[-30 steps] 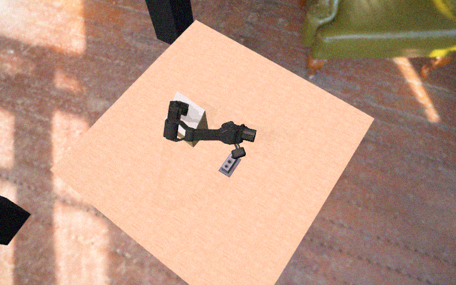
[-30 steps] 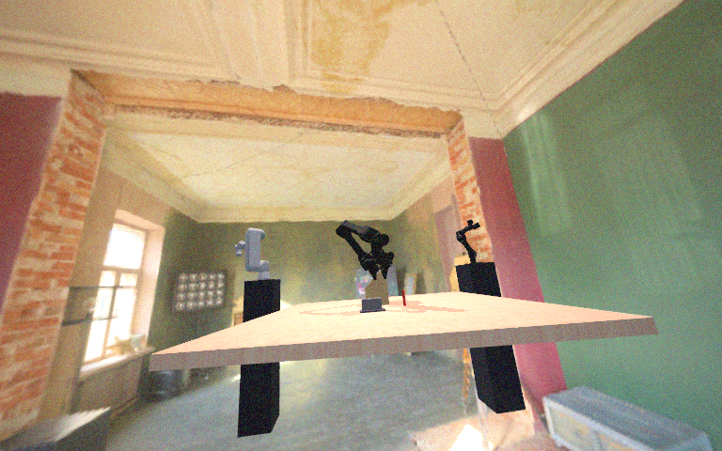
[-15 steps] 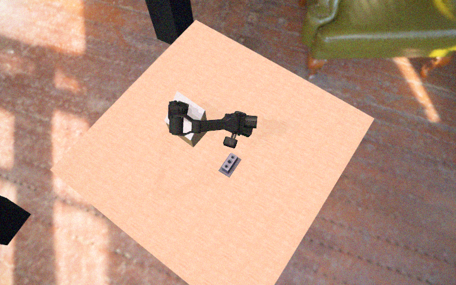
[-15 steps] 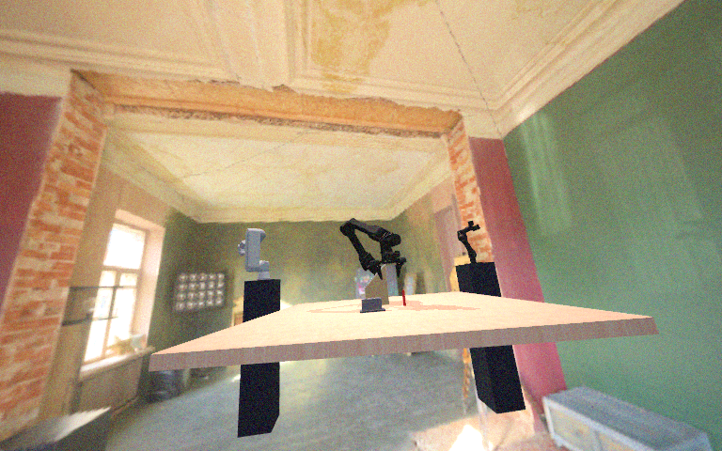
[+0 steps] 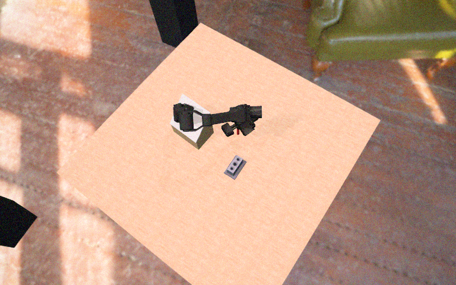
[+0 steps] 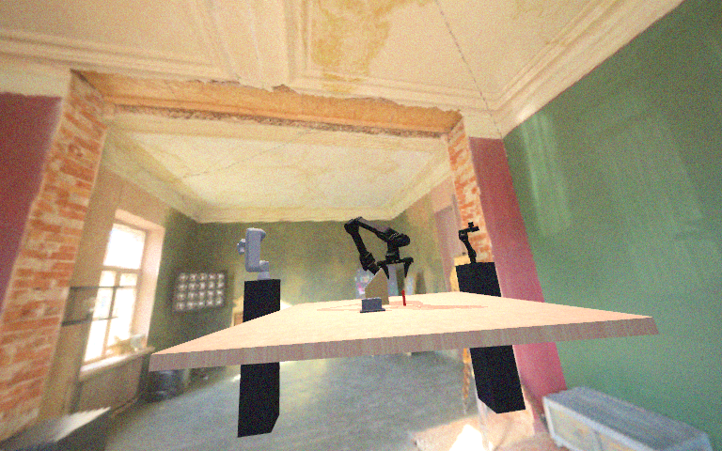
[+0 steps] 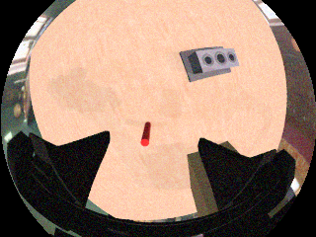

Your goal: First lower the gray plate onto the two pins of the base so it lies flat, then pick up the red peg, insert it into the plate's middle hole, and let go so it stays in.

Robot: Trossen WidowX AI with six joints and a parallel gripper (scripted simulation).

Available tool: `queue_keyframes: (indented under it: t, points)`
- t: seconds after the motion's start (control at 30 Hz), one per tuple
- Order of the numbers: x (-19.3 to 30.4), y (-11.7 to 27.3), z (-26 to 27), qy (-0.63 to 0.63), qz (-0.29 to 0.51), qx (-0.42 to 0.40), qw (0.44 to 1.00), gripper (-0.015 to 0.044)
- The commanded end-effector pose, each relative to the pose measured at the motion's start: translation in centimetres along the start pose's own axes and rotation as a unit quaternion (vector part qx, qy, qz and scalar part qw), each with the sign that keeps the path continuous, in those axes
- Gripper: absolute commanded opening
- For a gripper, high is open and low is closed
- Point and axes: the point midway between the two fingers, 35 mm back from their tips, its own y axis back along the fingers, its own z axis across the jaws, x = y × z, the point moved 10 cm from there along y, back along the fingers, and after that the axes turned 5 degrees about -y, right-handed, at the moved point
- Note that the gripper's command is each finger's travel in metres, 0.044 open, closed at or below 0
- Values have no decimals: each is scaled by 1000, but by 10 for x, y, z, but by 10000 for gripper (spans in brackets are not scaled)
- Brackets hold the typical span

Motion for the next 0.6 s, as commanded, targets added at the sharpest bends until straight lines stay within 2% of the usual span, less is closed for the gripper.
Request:
queue_keyframes:
  t: [0.0,0.57]
  points:
    - [44,-4,13,-345,-8,5,939,440]
    - [45,-5,13,-354,-9,5,935,440]
